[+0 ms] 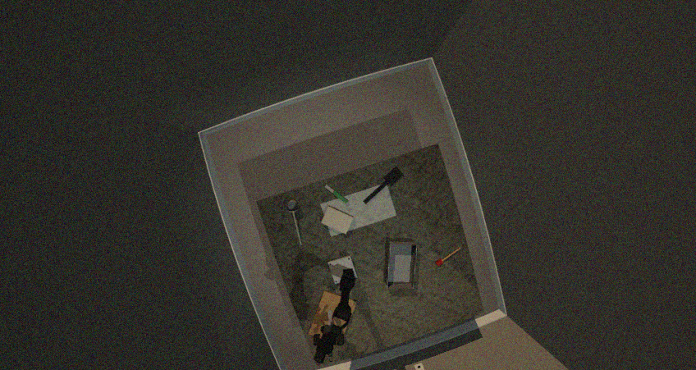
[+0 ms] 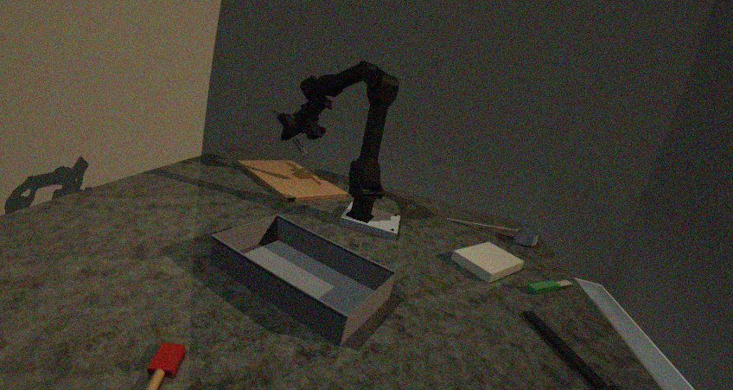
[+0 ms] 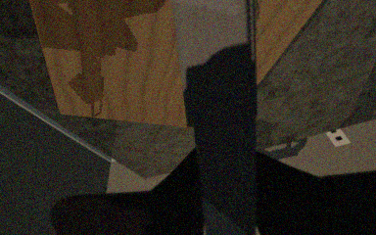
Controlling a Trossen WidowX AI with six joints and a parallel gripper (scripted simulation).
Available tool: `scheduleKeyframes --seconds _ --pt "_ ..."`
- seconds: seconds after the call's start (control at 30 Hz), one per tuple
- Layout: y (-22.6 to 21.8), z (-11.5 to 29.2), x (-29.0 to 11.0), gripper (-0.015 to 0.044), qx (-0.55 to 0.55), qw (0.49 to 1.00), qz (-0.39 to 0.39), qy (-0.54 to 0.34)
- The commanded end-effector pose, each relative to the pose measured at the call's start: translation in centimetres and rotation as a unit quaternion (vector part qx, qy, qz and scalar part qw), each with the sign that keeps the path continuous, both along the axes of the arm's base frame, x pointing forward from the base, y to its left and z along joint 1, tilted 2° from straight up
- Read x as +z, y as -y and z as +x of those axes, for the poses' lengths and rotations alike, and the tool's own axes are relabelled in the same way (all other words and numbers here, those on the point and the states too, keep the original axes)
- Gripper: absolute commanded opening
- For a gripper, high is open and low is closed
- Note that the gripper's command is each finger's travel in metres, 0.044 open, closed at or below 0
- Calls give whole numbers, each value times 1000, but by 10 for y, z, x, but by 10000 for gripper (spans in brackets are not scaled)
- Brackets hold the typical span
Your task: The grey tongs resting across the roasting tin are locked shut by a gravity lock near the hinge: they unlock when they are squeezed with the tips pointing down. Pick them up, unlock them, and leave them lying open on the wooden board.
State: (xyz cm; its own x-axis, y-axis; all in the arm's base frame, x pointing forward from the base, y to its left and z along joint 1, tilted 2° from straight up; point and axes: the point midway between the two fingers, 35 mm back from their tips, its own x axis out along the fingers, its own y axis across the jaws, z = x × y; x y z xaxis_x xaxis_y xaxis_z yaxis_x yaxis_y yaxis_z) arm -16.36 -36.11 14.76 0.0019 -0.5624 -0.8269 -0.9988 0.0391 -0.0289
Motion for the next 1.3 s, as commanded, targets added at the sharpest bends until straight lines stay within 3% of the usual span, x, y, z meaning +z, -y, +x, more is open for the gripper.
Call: scheduleKeyframes --seconds 0.0,0.8,1.27 --pt "3 0 -6 -150 2 999 33 -3" --pt "-5 8 -47 -150 35 958 282 -36" --pt "-5 8 -54 -150 37 956 289 -38"
